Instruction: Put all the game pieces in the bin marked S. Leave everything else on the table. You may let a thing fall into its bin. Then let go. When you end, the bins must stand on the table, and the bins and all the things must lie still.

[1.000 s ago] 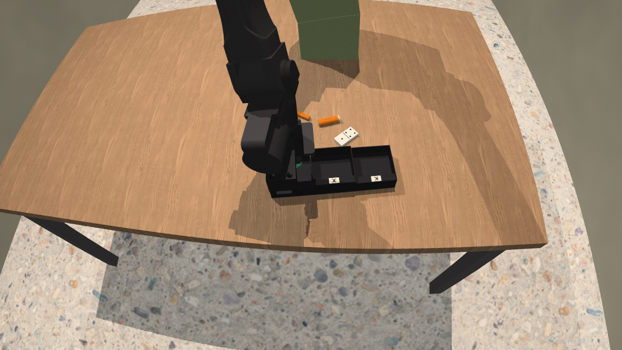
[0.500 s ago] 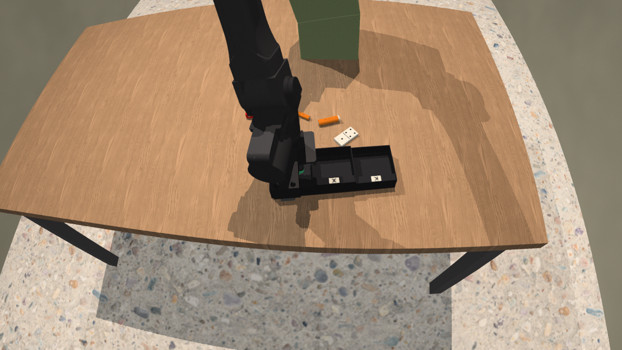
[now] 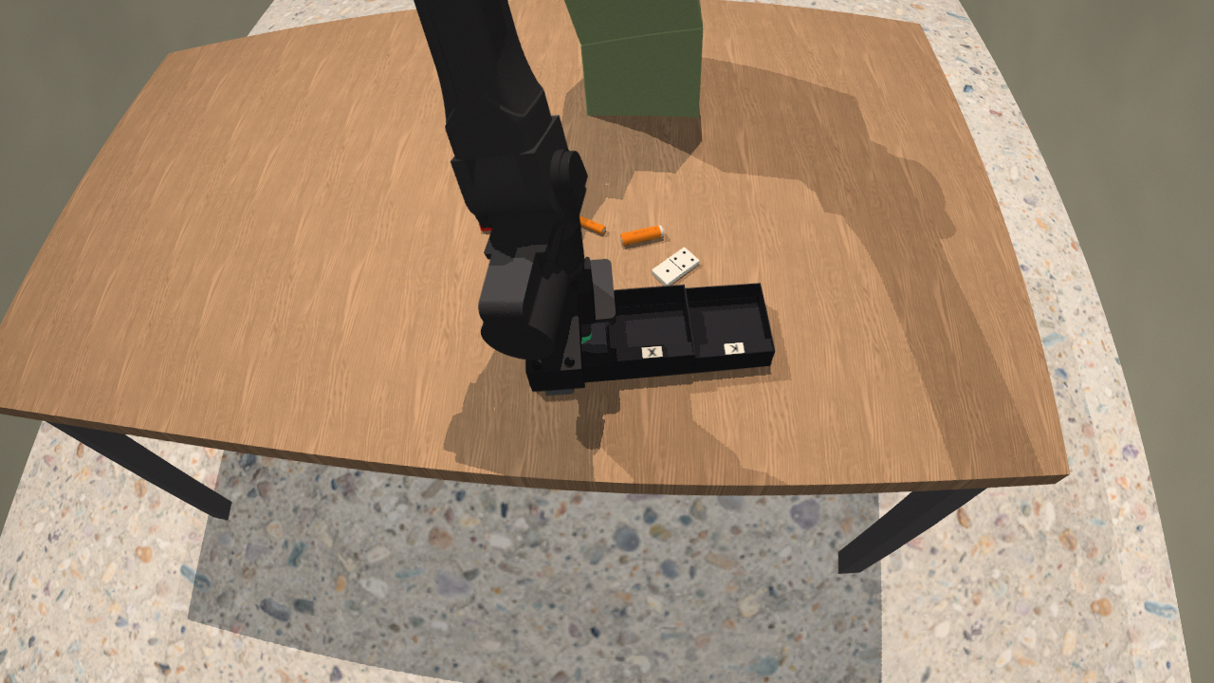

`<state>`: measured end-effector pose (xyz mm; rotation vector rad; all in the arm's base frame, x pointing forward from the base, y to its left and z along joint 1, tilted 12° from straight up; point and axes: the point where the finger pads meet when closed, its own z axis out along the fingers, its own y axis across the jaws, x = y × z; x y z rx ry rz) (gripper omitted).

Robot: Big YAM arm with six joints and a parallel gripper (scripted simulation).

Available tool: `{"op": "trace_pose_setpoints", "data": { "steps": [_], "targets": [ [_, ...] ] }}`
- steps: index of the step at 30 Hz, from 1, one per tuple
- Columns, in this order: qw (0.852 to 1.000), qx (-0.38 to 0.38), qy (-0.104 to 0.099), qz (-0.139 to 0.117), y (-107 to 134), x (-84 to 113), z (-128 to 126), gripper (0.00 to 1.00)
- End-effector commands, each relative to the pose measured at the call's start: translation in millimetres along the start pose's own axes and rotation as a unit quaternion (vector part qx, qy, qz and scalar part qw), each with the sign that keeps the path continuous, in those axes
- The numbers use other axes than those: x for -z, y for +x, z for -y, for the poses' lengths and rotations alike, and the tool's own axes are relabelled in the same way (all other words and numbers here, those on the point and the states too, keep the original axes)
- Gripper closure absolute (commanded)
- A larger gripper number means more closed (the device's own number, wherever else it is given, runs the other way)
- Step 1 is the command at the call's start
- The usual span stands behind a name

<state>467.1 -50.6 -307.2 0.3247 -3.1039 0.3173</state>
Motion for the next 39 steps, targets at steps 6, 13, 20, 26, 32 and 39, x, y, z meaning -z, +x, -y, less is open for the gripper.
{"op": "trace_pose_setpoints", "data": {
  "steps": [6,13,20,26,32,39],
  "targets": [
    [1.000,-0.002,0.000,0.008,-4.2,-4.9,5.7,0.91],
    [1.000,-0.001,-0.001,0.003,2.6,-5.5,4.1,0.91],
    [1.000,-0.001,-0.002,0.002,5.3,-6.5,3.8,0.91],
    [1.000,0.000,-0.002,0.002,6.7,-6.9,3.0,0.91],
    [1.000,-0.001,-0.001,0.005,3.2,-4.5,4.7,0.91],
    [1.000,-0.001,-0.001,0.005,4.9,-5.3,4.3,0.91]
  ]
}}
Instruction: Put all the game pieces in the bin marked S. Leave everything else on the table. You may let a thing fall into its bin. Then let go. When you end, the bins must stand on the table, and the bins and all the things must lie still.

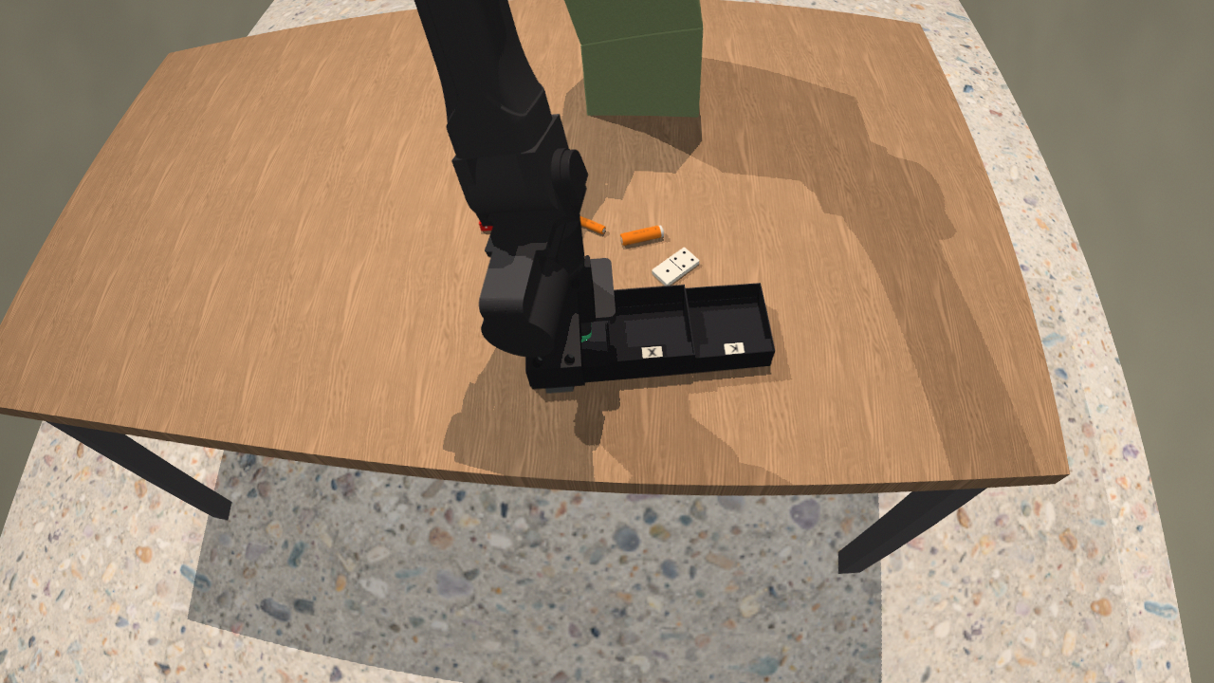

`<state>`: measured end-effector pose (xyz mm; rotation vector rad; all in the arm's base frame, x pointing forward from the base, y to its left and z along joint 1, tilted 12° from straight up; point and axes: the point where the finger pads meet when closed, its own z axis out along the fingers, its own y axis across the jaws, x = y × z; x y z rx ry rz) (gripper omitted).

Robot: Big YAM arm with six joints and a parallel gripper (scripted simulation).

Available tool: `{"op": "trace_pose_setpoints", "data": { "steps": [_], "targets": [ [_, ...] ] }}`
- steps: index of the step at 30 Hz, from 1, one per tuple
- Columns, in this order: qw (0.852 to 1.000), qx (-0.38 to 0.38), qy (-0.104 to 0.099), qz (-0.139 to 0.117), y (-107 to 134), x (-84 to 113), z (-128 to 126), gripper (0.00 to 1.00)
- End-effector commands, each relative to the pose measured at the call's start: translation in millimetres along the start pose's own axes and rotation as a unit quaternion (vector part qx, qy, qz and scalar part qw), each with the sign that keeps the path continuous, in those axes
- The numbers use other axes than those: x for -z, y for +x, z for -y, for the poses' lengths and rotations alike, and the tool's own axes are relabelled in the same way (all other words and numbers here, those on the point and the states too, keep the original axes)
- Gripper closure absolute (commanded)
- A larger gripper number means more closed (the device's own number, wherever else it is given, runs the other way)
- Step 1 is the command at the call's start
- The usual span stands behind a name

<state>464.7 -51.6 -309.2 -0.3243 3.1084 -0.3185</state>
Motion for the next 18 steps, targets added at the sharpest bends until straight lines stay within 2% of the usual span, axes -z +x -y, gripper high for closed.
{"op": "trace_pose_setpoints", "data": {
  "steps": [1,18],
  "targets": [
    [1.000,-0.001,-0.002,0.002,3.0,-3.3,4.1,0.91],
    [1.000,0.000,-0.002,0.001,5.0,-4.7,3.4,0.91]
  ]
}}
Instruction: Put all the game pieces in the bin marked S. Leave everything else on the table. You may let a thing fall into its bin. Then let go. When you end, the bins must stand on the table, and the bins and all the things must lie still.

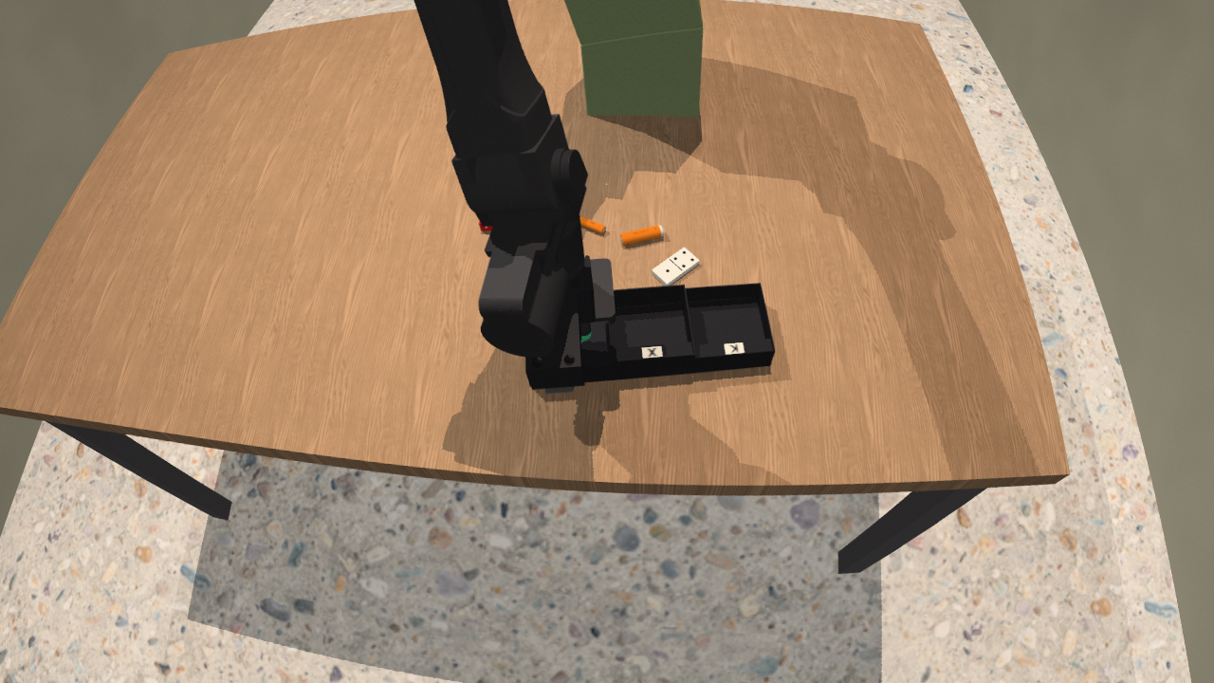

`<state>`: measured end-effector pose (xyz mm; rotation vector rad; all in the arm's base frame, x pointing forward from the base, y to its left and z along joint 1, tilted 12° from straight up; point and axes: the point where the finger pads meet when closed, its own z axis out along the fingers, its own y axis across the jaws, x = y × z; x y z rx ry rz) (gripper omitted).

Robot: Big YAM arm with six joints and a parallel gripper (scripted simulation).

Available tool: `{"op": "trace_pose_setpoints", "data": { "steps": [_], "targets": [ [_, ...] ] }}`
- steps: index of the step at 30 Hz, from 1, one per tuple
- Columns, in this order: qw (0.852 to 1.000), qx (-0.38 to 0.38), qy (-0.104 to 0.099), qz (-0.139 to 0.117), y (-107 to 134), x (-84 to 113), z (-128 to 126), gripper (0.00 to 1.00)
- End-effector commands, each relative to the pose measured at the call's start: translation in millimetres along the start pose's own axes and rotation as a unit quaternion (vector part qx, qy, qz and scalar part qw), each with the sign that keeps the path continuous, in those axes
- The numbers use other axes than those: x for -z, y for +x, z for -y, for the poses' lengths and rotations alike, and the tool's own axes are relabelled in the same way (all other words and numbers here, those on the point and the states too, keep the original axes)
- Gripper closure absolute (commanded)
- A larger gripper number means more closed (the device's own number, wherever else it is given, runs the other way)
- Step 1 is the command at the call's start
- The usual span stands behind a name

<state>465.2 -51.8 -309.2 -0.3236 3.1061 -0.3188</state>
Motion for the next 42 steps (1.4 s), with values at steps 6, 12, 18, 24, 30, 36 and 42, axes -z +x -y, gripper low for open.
{"op": "trace_pose_setpoints", "data": {
  "steps": [6,12,18,24,30,36,42],
  "targets": [
    [1.000,-0.002,0.000,0.008,-2.7,6.7,6.2,0.91],
    [1.000,-0.001,0.000,0.009,-7.0,20.1,3.9,0.91],
    [1.000,0.001,0.000,0.011,-8.8,29.4,-2.5,0.91],
    [1.000,0.001,0.000,0.011,-8.7,36.0,-2.5,0.91],
    [1.000,0.001,0.000,0.011,-8.5,42.7,-2.5,0.91],
    [1.000,0.000,0.001,0.013,-11.4,46.3,-2.2,0.91],
    [1.000,0.001,0.000,0.011,-9.9,50.7,-2.8,0.91]
  ]
}}
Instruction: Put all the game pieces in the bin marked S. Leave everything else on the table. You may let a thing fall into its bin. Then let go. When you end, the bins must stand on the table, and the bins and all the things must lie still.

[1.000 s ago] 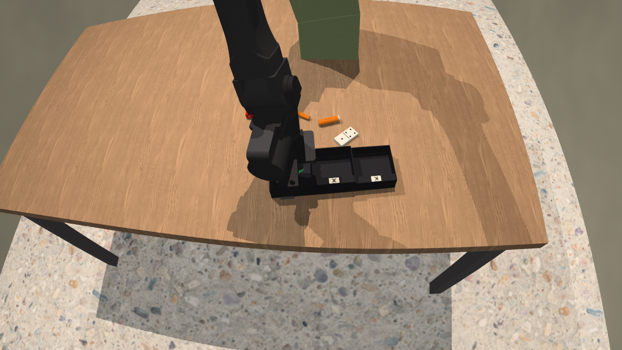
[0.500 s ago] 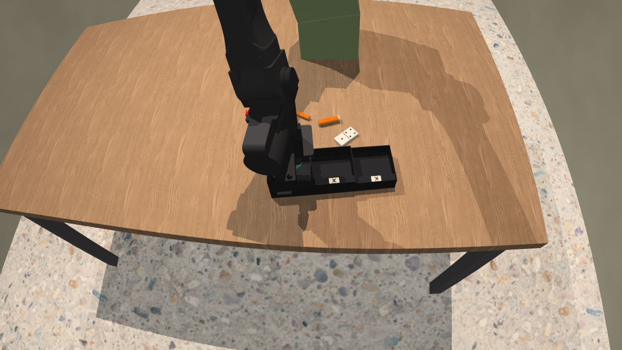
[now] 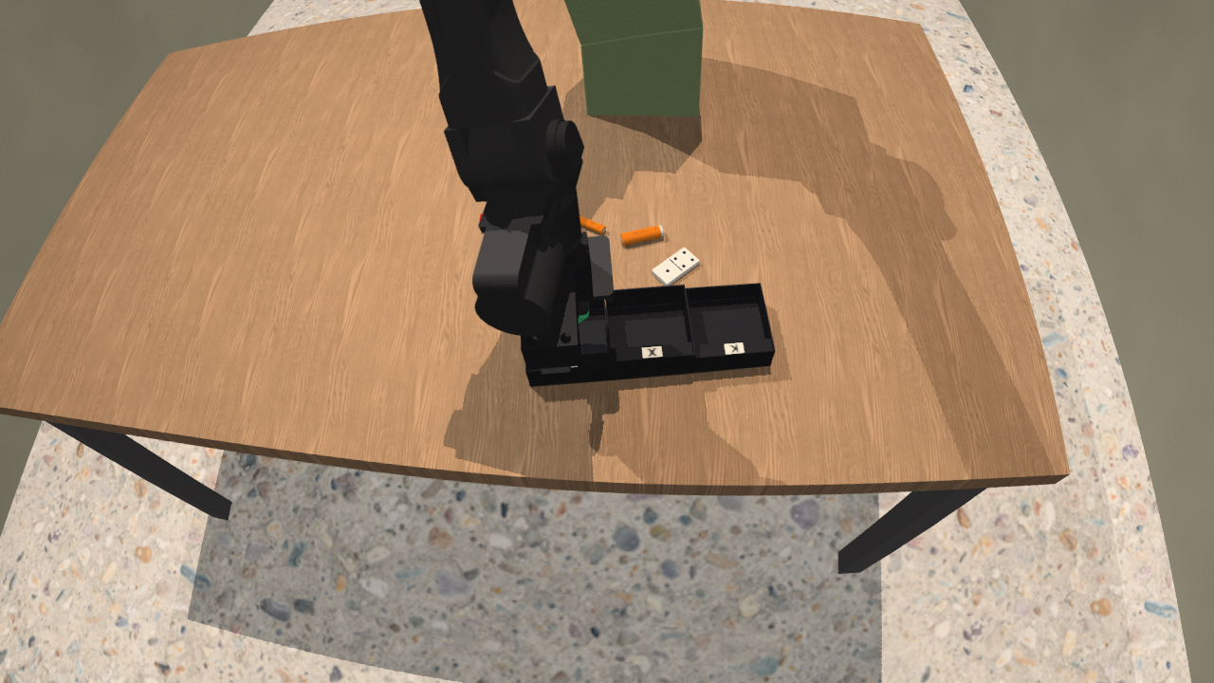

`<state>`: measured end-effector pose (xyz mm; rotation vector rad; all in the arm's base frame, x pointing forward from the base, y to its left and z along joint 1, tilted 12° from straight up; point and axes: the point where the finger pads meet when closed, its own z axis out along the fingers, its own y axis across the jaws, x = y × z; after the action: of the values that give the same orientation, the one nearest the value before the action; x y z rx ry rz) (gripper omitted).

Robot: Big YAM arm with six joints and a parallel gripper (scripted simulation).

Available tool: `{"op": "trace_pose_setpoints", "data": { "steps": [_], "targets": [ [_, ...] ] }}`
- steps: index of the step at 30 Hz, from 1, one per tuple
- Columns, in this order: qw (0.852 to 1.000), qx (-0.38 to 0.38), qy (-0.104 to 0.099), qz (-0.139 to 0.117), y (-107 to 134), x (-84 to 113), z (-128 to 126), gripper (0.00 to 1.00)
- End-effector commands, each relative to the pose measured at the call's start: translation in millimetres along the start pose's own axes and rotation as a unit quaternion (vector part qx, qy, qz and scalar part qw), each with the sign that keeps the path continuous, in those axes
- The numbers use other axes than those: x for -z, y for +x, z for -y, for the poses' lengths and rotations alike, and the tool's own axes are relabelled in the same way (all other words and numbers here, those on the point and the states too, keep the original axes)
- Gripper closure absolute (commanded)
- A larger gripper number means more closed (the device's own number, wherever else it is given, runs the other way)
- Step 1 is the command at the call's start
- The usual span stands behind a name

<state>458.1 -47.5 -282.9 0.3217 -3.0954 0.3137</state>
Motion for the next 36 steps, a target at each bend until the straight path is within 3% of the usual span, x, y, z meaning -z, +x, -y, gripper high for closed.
{"op": "trace_pose_setpoints", "data": {
  "steps": [1,5,11,14,17,30,34,36],
  "targets": [
    [1.000,0.000,0.002,0.019,-15.9,28.1,-2.7,0.91],
    [1.000,0.000,0.002,0.019,-15.6,43.2,-2.8,0.91],
    [1.000,-0.002,0.004,0.029,-28.7,47.9,0.3,0.91],
    [1.000,0.002,0.001,0.010,-6.5,26.5,-23.4,0.91],
    [1.000,0.002,0.001,0.010,-6.1,26.5,-28.4,0.91],
    [1.000,0.002,0.000,0.011,-4.1,26.8,-92.7,0.91],
    [1.000,0.002,0.000,0.011,-3.6,26.4,-93.4,0.91],
    [1.000,-0.014,0.001,0.019,-10.7,33.6,-78.5,0.91]
  ]
}}
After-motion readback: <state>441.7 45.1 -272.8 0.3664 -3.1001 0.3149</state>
